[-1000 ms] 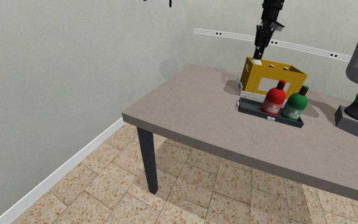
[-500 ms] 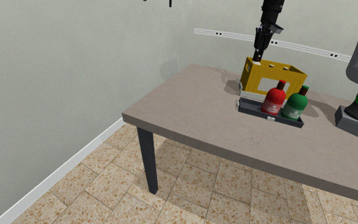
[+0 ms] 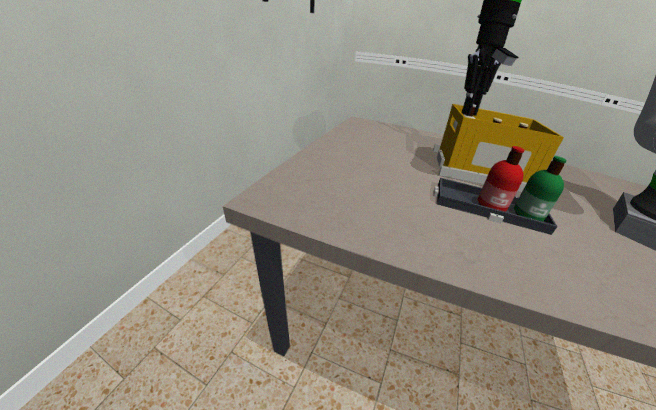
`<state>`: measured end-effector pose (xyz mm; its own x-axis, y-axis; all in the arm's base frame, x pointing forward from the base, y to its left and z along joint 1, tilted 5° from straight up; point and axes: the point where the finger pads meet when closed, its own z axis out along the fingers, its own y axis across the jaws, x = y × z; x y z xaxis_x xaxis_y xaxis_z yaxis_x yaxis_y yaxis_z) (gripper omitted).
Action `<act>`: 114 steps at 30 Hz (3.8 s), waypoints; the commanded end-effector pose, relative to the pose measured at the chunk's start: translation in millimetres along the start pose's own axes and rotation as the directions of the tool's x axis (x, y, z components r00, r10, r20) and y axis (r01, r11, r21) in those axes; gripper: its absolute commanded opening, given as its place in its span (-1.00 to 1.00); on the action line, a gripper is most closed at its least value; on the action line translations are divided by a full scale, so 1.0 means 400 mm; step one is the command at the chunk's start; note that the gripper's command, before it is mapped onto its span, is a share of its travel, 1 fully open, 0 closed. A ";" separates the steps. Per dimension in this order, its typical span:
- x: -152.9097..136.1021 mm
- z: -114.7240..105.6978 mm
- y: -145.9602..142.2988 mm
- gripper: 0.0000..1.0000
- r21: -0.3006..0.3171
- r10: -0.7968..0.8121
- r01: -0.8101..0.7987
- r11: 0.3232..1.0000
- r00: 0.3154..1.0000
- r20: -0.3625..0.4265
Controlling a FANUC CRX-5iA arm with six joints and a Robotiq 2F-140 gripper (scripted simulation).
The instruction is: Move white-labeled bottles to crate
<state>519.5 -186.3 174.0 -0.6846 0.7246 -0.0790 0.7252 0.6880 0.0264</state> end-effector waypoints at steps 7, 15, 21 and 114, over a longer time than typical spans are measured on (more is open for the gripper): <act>-0.001 0.006 0.000 -0.80 -0.001 0.000 0.000 1.000 1.000 0.002; -0.001 0.012 0.000 -0.80 -0.001 0.000 0.000 1.000 1.000 0.002; -0.001 0.015 0.000 -0.80 -0.001 0.000 0.000 1.000 1.000 0.002; -0.002 0.034 0.000 -0.80 -0.001 0.000 0.000 1.000 1.000 0.002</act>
<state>520.7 -186.9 160.1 -0.6846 0.7246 -0.0792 0.7252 0.6880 0.0265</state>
